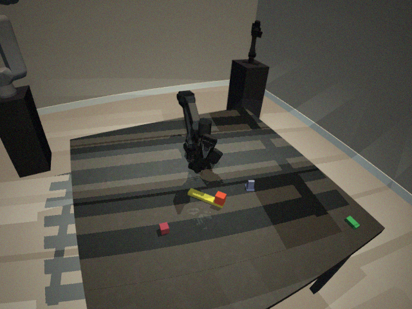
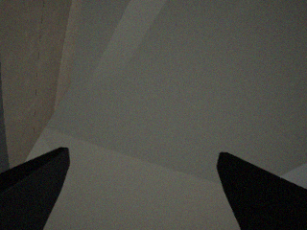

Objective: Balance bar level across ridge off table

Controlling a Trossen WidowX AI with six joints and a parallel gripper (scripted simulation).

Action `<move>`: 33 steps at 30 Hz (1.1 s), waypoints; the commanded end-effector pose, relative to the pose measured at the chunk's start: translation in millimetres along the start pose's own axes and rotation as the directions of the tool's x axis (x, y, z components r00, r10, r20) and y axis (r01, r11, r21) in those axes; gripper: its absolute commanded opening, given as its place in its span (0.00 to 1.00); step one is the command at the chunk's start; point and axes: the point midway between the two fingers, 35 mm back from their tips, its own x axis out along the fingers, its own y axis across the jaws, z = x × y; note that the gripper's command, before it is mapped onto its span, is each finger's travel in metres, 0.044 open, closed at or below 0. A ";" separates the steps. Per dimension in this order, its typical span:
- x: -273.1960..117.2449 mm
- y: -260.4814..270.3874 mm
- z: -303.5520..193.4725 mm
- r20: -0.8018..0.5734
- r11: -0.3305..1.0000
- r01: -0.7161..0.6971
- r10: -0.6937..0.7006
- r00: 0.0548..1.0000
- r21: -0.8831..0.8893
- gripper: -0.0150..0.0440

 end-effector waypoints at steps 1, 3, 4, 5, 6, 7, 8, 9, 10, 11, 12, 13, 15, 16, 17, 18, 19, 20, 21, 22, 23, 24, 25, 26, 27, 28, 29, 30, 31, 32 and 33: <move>0.2 0.0 0.2 0.001 1.000 -0.001 0.001 1.000 0.004 0.89; 2.2 0.4 1.6 0.008 0.999 -0.013 0.013 1.000 0.037 0.80; 3.6 0.7 2.6 0.014 0.998 -0.023 0.022 1.000 0.062 0.79; 5.0 1.0 3.6 0.019 0.996 -0.033 0.031 0.999 0.087 0.79; 6.4 1.3 4.7 0.025 0.993 -0.042 0.040 0.999 0.112 0.79; 7.7 1.7 5.7 0.030 0.989 -0.053 0.049 0.998 0.137 0.79; 9.1 2.0 6.7 0.036 0.985 -0.063 0.058 0.998 0.161 0.79; 10.4 2.4 7.7 0.041 0.980 -0.073 0.067 0.997 0.186 0.79; 11.7 2.8 8.7 0.046 0.974 -0.084 0.076 0.996 0.210 0.79; 13.0 3.2 9.6 0.052 0.967 -0.095 0.085 0.995 0.235 0.79; 14.2 3.6 10.6 0.057 0.960 -0.106 0.094 0.994 0.259 0.79; 15.4 4.0 11.6 0.062 0.952 -0.117 0.104 0.993 0.282 0.79; 17.8 4.8 13.5 0.072 0.934 -0.139 0.122 0.990 0.330 0.79; 19.0 5.3 14.4 0.077 0.924 -0.150 0.131 0.988 0.353 0.79; 20.2 5.7 15.3 0.082 0.913 -0.161 0.141 0.987 0.376 0.79; 21.3 6.2 16.3 0.087 0.901 -0.172 0.150 0.985 0.398 0.79; 22.4 6.7 17.2 0.092 0.888 -0.183 0.159 0.983 0.421 0.79; 23.5 7.2 18.1 0.097 0.875 -0.194 0.169 0.981 0.443 0.79; 24.5 7.7 19.0 0.102 0.861 -0.205 0.178 0.979 0.465 0.79; 25.6 8.2 19.8 0.107 0.847 -0.216 0.187 0.976 0.486 0.79; 26.6 8.7 20.7 0.112 0.832 -0.226 0.197 0.974 0.507 0.79; 27.6 9.2 21.6 0.116 0.816 -0.236 0.206 0.972 0.528 0.79; 28.5 9.7 22.4 0.121 0.799 -0.246 0.216 0.969 0.548 0.79; 29.5 10.3 23.3 0.126 0.782 -0.256 0.225 0.966 0.568 0.79; 30.4 10.8 24.1 0.130 0.764 -0.265 0.234 0.963 0.588 0.79; 31.3 11.4 24.9 0.135 0.746 -0.274 0.244 0.960 0.607 0.79; 32.2 11.9 25.7 0.139 0.727 -0.283 0.253 0.957 0.626 0.79; 33.0 12.5 26.5 0.144 0.707 -0.292 0.263 0.954 0.644 0.79; 33.9 13.0 27.3 0.148 0.687 -0.300 0.272 0.951 0.662 0.79; 34.7 13.6 28.1 0.152 0.666 -0.307 0.282 0.947 0.680 0.79; 35.5 14.2 28.9 0.157 0.645 -0.314 0.291 0.944 0.697 0.79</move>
